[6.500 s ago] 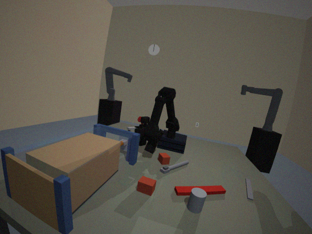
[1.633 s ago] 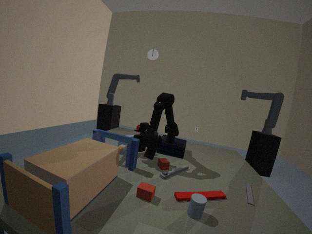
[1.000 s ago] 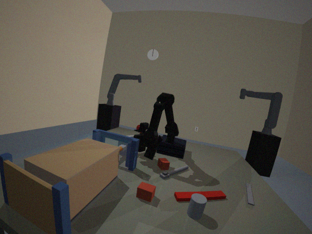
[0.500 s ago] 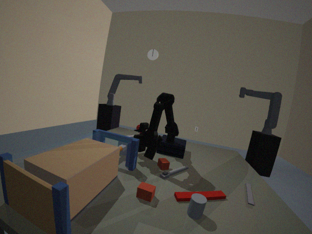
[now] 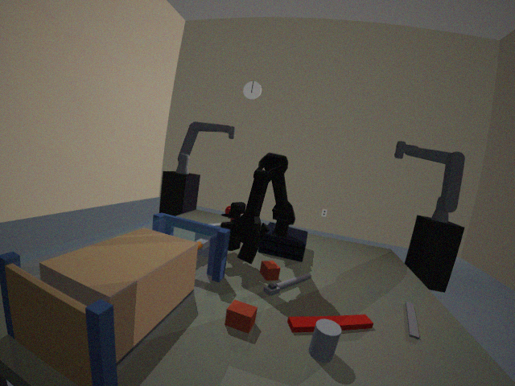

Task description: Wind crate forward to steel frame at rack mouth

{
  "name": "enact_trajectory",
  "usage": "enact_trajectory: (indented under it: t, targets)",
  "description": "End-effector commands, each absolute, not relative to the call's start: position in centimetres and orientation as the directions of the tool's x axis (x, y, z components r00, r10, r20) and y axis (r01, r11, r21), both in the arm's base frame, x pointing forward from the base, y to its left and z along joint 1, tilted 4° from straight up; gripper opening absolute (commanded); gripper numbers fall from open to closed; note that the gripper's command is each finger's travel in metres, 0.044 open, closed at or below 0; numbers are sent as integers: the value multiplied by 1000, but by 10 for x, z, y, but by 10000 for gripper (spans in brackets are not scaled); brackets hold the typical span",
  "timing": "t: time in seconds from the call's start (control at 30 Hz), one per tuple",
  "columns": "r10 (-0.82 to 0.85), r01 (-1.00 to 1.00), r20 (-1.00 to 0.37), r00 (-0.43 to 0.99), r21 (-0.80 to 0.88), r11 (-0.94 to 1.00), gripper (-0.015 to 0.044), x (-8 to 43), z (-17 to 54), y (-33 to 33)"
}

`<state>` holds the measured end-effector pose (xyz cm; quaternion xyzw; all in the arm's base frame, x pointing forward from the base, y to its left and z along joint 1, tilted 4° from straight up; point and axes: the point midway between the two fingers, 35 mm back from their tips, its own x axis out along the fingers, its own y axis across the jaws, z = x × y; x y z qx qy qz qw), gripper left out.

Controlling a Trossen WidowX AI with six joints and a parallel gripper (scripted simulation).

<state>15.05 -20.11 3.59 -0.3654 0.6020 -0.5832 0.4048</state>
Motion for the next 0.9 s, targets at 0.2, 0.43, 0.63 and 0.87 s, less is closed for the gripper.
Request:
enact_trajectory:
  t: [0.2,0.43,0.63,0.87]
  targets:
    - [-912,37,-62,-405,-998,51,240,152,32,-201]
    - [-912,32,-61,-405,-998,53,240,147,43,-200]
    - [-912,32,-61,-405,-998,53,240,147,43,-200]
    - [-912,32,-61,-405,-998,53,240,147,43,-200]
